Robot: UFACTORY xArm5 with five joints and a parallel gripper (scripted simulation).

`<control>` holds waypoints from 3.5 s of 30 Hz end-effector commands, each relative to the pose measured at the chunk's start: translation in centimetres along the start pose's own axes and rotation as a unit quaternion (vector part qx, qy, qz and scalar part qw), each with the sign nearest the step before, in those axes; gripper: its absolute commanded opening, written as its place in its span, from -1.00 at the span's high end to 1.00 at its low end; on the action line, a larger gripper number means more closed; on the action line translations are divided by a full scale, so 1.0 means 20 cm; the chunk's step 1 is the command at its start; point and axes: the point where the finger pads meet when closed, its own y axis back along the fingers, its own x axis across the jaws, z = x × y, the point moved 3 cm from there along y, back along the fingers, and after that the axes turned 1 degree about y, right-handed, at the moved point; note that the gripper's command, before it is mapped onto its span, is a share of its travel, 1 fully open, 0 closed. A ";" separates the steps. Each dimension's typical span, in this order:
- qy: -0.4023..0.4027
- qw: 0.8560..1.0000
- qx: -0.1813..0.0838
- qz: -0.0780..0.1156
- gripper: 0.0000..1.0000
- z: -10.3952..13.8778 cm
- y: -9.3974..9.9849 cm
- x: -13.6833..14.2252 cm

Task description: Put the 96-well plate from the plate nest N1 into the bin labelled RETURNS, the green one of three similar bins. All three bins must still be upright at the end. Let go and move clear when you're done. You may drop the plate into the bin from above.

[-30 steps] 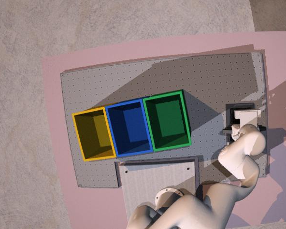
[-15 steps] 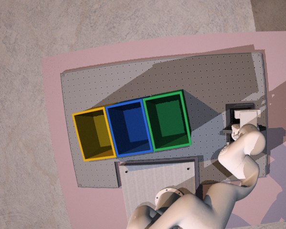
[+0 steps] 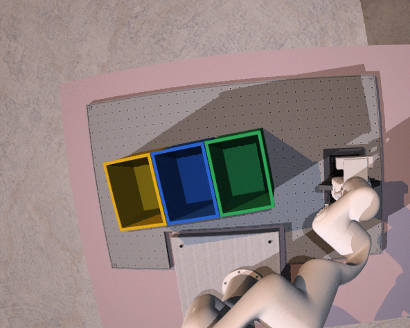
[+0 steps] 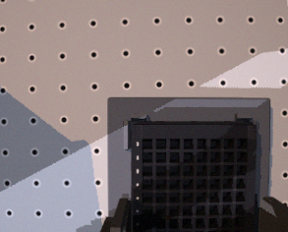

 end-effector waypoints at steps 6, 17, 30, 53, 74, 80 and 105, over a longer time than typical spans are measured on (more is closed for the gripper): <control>0.000 1.000 0.001 0.001 -1.00 0.00 -0.03 0.00; 0.000 1.000 0.001 0.001 -1.00 0.00 -0.04 0.00; 0.000 1.000 0.001 0.001 -1.00 0.00 -0.04 0.00; 0.000 1.000 0.001 0.001 1.00 0.00 -0.04 0.00; 0.000 1.000 0.001 0.001 1.00 0.00 -0.04 0.00; 0.000 1.000 0.001 0.001 1.00 0.00 -0.04 0.00; 0.000 1.000 0.001 0.001 1.00 0.00 0.03 0.00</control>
